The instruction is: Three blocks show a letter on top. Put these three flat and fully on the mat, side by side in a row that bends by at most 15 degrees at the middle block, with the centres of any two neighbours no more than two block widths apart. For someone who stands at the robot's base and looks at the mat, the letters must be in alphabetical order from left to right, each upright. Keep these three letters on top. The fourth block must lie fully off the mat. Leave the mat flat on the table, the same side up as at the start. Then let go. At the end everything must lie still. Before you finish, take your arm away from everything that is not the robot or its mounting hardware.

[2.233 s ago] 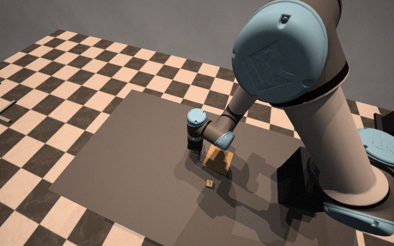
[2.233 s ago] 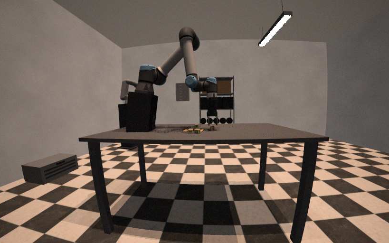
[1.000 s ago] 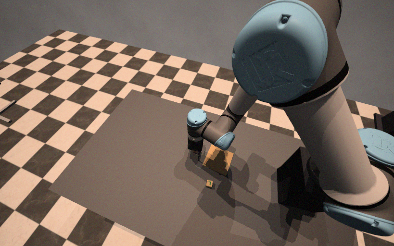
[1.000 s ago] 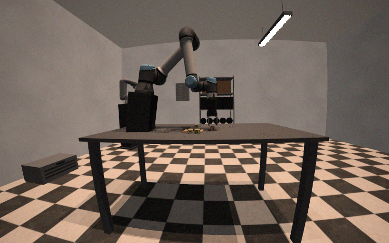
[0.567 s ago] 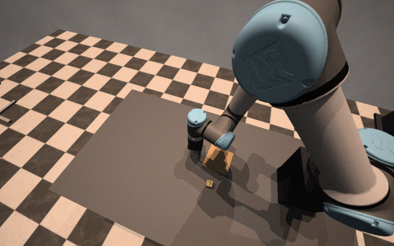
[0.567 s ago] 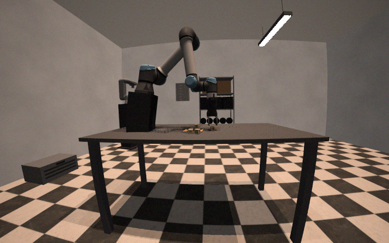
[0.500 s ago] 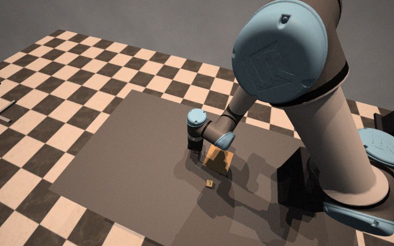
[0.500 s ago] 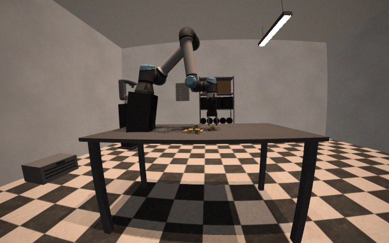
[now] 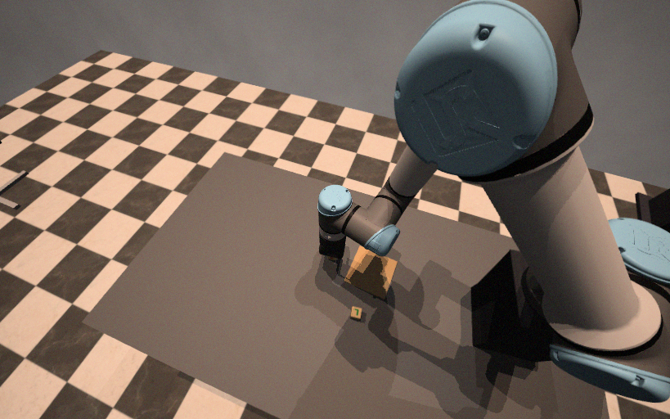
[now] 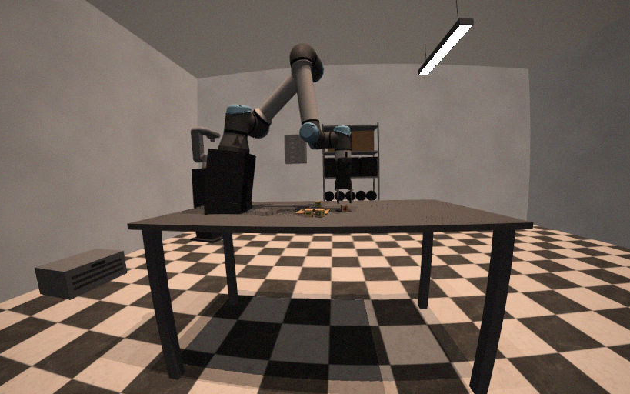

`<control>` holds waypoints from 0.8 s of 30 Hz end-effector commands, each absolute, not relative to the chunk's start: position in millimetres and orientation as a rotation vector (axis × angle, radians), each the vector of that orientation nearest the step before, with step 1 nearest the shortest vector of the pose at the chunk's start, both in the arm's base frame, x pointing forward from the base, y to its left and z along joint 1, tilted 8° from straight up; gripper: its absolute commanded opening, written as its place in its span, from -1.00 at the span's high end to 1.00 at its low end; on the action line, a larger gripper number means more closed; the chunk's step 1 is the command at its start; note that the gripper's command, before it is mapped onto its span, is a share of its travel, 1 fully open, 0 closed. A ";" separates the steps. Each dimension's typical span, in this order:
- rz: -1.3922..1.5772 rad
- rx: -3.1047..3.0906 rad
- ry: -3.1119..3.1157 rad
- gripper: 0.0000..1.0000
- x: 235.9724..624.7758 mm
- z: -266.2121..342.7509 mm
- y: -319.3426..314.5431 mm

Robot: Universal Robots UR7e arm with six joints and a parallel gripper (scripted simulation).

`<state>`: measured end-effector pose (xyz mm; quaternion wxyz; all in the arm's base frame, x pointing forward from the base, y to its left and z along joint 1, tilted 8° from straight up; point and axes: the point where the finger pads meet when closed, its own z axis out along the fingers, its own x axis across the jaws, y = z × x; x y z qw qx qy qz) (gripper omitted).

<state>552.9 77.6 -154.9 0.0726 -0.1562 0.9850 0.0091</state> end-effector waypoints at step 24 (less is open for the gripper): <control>0.025 -0.470 2.956 -1.00 559.4 -190.0 79.5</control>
